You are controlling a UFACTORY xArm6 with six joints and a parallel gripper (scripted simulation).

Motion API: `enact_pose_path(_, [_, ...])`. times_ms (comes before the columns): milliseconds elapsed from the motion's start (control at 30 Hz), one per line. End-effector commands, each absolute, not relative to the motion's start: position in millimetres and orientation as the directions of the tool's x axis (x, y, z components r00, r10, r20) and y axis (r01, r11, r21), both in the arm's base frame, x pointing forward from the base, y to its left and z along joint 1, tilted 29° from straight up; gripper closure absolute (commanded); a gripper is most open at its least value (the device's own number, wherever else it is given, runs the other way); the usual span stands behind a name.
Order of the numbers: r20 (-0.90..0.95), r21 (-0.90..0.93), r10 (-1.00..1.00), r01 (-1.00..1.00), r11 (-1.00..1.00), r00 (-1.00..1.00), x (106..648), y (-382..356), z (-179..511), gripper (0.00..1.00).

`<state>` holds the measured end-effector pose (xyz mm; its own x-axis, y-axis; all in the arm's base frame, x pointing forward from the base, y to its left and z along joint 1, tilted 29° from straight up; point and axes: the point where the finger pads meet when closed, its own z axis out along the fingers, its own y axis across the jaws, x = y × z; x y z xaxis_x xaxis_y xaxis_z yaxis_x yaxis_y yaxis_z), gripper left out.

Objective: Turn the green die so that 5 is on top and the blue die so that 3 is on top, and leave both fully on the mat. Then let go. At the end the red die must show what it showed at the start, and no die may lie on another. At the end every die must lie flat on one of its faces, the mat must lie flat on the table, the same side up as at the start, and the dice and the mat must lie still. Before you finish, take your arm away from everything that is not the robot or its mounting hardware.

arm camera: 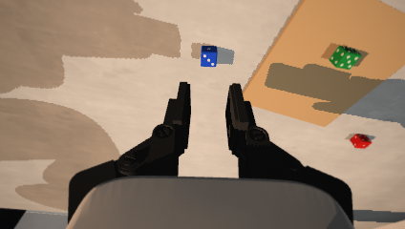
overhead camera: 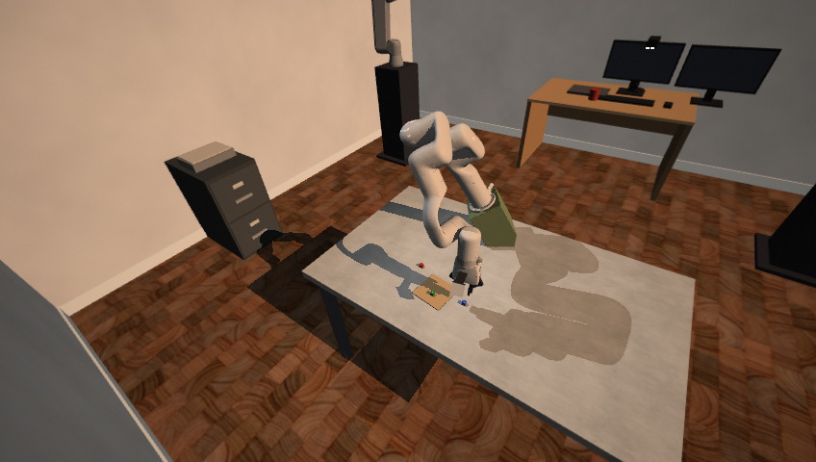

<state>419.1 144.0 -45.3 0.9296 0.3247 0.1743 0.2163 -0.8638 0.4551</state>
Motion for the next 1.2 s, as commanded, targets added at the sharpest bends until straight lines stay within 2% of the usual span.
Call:
enact_pose_path(0, [0.177,0.454,0.325,0.216,-0.864,0.929,420,145,-44,0.69])
enact_pose_path(1167, [0.178,0.455,0.325,0.215,-0.864,0.929,427,136,-64,0.69])
